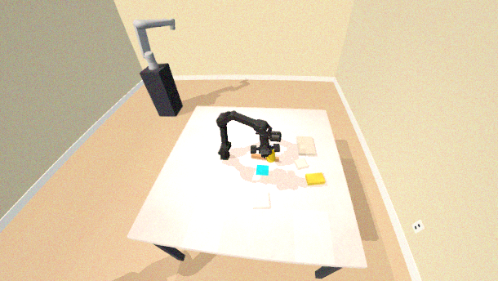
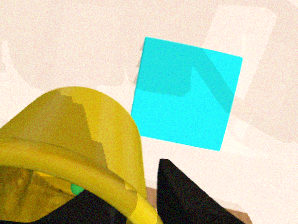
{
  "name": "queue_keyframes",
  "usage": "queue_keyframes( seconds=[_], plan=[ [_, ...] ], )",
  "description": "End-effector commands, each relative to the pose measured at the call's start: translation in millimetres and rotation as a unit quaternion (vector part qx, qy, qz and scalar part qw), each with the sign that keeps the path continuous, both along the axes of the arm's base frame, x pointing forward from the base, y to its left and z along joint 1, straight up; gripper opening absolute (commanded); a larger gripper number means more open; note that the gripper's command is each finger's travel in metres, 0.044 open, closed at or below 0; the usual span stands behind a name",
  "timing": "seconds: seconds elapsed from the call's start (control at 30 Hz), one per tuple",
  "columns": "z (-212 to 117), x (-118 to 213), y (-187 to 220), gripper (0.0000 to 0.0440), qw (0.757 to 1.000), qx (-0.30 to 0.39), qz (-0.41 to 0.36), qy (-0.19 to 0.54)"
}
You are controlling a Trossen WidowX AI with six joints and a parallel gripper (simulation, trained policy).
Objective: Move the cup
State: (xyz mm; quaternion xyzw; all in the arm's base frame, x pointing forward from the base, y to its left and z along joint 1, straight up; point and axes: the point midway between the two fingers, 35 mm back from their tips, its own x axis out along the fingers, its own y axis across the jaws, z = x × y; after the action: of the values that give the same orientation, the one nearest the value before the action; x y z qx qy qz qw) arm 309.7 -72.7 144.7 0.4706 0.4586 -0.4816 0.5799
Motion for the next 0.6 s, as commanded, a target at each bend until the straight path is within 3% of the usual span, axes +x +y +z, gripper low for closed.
queue_keyframes(
  seconds=[0.0, 0.57],
  plan=[
    [-8, -4, -9, 0.0000, 1.000, -0.003, -0.009, 0.001],
    [-47, -20, -22, 0.0003, 0.999, 0.001, -0.041, 0.001]
  ],
)
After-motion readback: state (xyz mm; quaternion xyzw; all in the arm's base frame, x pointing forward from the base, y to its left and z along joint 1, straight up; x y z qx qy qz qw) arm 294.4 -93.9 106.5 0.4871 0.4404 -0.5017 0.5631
